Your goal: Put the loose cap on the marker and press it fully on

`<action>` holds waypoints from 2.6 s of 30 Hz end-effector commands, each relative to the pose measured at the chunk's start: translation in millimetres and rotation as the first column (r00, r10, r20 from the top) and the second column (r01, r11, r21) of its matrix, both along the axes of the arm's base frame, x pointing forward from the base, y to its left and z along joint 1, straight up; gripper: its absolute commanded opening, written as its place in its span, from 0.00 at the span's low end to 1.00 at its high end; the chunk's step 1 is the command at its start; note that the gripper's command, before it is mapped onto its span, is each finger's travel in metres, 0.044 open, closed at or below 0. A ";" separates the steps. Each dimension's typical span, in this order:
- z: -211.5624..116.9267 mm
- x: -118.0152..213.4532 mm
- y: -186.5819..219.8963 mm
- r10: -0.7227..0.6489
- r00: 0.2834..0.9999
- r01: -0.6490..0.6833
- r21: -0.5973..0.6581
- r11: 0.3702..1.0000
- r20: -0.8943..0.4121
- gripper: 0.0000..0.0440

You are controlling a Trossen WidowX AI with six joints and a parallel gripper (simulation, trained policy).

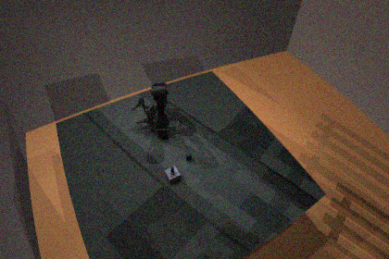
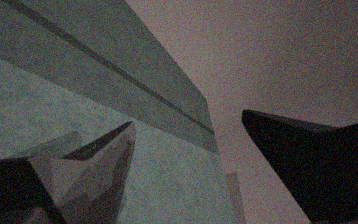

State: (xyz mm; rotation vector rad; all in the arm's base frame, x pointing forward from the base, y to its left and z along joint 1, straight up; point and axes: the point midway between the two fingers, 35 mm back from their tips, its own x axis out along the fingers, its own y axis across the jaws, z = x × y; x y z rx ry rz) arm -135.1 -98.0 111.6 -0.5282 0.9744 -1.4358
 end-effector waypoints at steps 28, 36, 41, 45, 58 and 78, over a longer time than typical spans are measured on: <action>-9.4 -38.7 62.6 0.015 0.987 0.032 0.292 0.956 -0.157 0.62; -10.8 -47.3 87.3 0.008 0.980 0.069 0.374 0.925 -0.199 0.65; -11.2 -51.4 103.7 0.002 0.975 0.094 0.423 0.901 -0.223 0.66; -11.3 -53.9 117.2 -0.001 0.971 0.115 0.460 0.880 -0.240 0.68; -10.3 -55.7 162.6 -0.012 0.959 0.180 0.572 0.800 -0.285 0.71; -5.9 -39.4 230.7 -0.028 0.949 0.254 0.712 0.655 -0.313 0.72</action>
